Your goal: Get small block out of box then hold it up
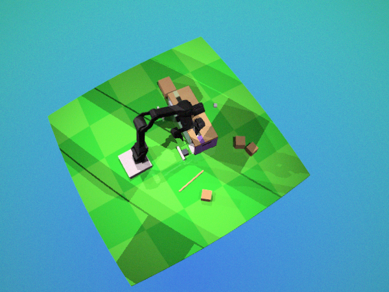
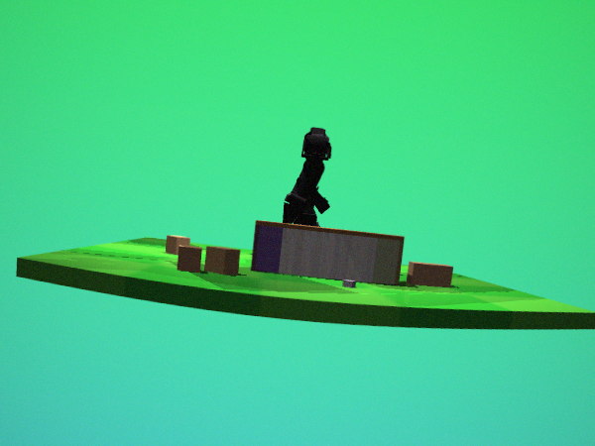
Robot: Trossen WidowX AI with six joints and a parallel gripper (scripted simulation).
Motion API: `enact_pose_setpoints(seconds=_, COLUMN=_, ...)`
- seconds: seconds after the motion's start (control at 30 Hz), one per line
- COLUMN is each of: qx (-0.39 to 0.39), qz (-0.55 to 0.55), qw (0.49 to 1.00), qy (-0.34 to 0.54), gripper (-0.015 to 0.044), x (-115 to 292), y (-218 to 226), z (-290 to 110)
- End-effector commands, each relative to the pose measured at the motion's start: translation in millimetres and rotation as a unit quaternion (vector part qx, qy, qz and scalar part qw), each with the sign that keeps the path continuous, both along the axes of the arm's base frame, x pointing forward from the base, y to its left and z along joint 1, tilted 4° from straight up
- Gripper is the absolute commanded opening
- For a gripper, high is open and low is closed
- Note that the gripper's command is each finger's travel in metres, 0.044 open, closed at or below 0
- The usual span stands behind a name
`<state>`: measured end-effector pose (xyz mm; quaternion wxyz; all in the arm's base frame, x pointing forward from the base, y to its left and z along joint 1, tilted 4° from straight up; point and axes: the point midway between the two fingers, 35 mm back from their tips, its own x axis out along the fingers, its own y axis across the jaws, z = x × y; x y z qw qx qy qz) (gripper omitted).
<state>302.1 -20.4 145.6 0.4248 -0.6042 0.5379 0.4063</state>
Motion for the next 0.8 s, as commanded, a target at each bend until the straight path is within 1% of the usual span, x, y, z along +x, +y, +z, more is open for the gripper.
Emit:
enact_pose_setpoints(seconds=0.0, qx=0.001, qz=0.001, qw=1.0, qy=-0.013, gripper=0.04, x=-2, y=0, z=36)
enact_pose_setpoints(seconds=0.23, qx=0.001, qz=0.001, qw=1.0, qy=-0.013, gripper=0.04, x=-2, y=0, z=38)
enact_pose_setpoints(seconds=0.27, qx=0.001, qz=0.0, qw=1.0, qy=-0.011, gripper=0.04, x=-2, y=0, z=33)
enact_pose_setpoints(seconds=0.33, qx=-0.012, qz=-0.031, qw=0.999, qy=-0.023, gripper=0.0348, x=-6, y=-8, z=36)
enact_pose_setpoints(seconds=0.4, qx=-0.001, qz=-0.122, qw=0.991, qy=-0.058, gripper=0.0295, x=-9, y=-15, z=37)
enact_pose_setpoints(seconds=0.43, qx=0.012, qz=-0.172, qw=0.982, qy=-0.075, gripper=0.0285, x=-10, y=-16, z=36)
enact_pose_setpoints(seconds=0.5, qx=0.036, qz=-0.269, qw=0.956, qy=-0.108, gripper=0.0285, x=-13, y=-18, z=36)
enact_pose_setpoints(seconds=0.6, qx=0.072, qz=-0.41, qw=0.897, qy=-0.151, gripper=0.0285, x=-16, y=-22, z=35)
enact_pose_setpoints(seconds=0.67, qx=0.096, qz=-0.501, qw=0.842, qy=-0.175, gripper=0.0285, x=-18, y=-24, z=35)
enact_pose_setpoints(seconds=0.77, qx=0.129, qz=-0.626, qw=0.741, qy=-0.204, gripper=0.0285, x=-21, y=-27, z=35)
